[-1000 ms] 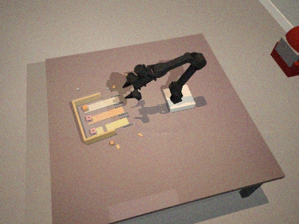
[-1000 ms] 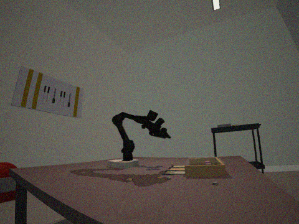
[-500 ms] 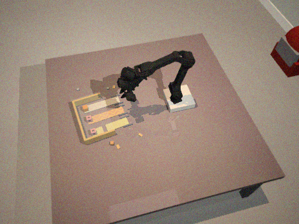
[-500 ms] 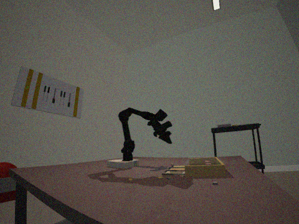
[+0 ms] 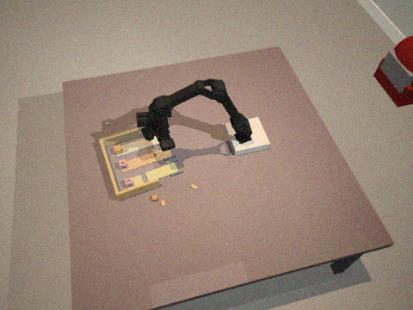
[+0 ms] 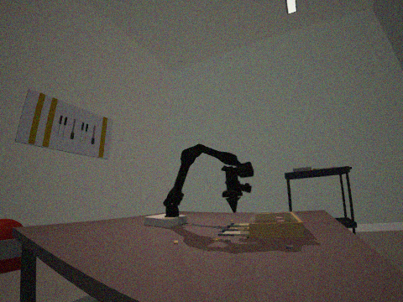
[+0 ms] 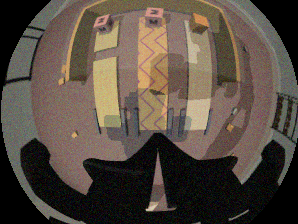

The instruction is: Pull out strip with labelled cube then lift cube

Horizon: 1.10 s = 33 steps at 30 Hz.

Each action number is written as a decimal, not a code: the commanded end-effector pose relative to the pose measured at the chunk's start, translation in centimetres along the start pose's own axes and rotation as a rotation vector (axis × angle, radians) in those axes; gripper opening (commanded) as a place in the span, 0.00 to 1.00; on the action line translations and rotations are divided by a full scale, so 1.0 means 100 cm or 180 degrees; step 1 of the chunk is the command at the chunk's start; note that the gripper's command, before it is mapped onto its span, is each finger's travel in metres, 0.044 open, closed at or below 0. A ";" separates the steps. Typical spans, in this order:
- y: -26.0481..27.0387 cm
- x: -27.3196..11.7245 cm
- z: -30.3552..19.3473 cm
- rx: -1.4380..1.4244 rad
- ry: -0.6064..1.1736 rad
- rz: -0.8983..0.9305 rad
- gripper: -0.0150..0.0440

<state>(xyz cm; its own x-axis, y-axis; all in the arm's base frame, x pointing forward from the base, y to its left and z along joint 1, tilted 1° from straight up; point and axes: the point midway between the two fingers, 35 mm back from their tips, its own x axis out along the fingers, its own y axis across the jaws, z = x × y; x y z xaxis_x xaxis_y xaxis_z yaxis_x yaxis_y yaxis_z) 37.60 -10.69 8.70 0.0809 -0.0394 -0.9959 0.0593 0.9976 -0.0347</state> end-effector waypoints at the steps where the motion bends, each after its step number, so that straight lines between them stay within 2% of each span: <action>1: 0.000 0.004 0.002 -0.0036 0.0120 0.0045 0.25; 33: 0.003 0.053 0.000 -0.0036 0.0120 0.0046 0.25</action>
<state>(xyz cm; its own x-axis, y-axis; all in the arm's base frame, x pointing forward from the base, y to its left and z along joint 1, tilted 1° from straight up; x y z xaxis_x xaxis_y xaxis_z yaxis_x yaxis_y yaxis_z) 38.29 -10.71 4.22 0.0555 -0.0305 -0.9980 0.0496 0.9984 -0.0278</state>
